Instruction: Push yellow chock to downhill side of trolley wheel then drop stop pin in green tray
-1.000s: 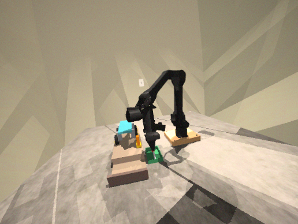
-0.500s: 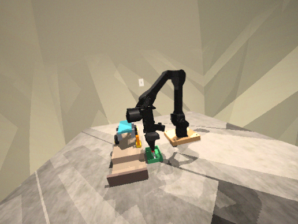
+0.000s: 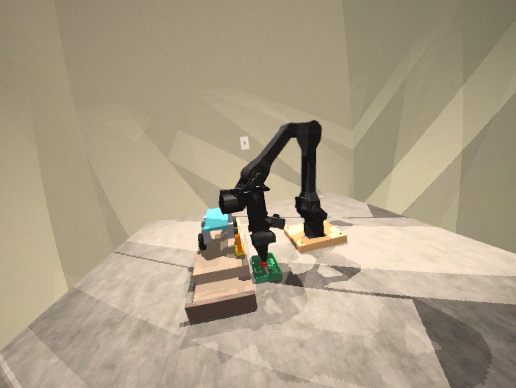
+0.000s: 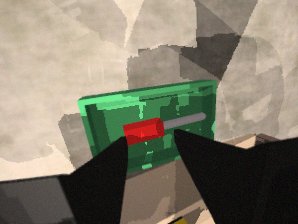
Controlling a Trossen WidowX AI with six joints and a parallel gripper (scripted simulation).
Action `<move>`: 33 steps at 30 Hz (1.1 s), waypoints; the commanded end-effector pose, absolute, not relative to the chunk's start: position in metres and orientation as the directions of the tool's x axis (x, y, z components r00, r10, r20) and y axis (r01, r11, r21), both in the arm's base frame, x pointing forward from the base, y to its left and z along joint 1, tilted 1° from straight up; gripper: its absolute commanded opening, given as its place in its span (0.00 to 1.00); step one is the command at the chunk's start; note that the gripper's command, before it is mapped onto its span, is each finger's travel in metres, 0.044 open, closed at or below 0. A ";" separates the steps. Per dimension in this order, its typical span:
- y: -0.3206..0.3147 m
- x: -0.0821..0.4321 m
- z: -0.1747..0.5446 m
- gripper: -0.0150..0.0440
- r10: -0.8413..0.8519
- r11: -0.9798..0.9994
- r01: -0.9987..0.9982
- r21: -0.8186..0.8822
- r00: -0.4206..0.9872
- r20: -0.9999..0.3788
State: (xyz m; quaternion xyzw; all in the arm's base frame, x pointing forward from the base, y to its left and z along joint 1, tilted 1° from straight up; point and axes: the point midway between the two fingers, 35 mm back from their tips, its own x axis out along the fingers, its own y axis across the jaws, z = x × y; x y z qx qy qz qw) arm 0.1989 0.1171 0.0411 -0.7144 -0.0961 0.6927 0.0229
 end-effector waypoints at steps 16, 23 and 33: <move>0.116 0.198 0.057 0.83 0.170 -0.980 0.110 -0.167 0.020 -0.985; 0.116 0.197 0.080 1.00 0.171 -0.980 0.111 -0.168 0.019 -0.985; 0.116 0.196 0.114 1.00 0.171 -0.980 0.111 -0.168 0.019 -0.985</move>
